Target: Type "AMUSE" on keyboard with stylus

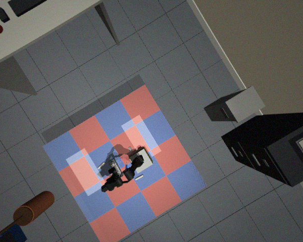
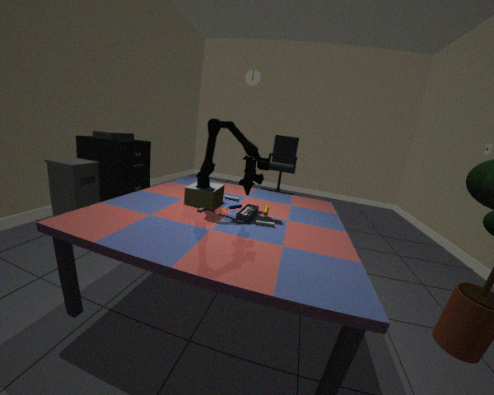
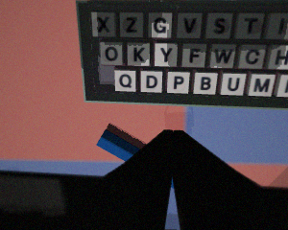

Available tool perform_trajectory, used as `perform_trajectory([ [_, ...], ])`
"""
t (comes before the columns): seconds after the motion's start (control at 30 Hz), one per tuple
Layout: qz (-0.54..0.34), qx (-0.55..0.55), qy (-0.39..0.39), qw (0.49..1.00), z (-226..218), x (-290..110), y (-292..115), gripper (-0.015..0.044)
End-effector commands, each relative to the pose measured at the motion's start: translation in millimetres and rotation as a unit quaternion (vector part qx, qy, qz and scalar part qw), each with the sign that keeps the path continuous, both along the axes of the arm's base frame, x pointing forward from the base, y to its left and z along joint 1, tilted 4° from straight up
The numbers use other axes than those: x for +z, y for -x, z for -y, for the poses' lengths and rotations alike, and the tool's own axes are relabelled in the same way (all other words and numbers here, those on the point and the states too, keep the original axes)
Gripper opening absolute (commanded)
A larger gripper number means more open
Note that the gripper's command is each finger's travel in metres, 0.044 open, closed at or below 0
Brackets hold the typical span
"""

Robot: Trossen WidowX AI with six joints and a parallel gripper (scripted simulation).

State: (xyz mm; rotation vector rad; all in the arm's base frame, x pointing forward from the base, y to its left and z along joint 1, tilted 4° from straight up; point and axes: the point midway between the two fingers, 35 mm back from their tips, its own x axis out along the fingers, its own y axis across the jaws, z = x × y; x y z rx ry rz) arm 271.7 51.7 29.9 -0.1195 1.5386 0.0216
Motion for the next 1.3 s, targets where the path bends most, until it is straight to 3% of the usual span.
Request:
perform_trajectory([
  [0.0, -0.005, -0.002, 0.001, 1.000, 0.1, 4.0, 2.7, 0.0000],
  [0.17, -0.003, 0.000, 0.001, 1.000, 0.2, 0.4, 1.3, 0.0000],
  [0.3, -0.004, 0.000, 0.001, 1.000, 0.2, 0.1, 1.5, 0.0105],
  [0.43, -0.004, 0.000, 0.001, 1.000, 0.2, 0.0, 1.5, 0.0000],
  [0.77, -0.004, 0.000, 0.001, 1.000, 0.2, 0.0, 1.5, 0.0000],
  [0.87, -0.005, -0.007, 0.002, 1.000, 0.0, -0.4, 2.0, 0.0079],
  [0.97, -0.014, -0.103, 0.017, 0.994, -2.7, -5.7, 8.4, 0.0150],
  [1.1, -0.018, -0.267, 0.051, 0.962, -6.5, -13.9, 19.7, 0.0150],
  [1.27, 0.001, -0.455, 0.101, 0.885, -10.0, -22.6, 33.5, 0.0150],
])
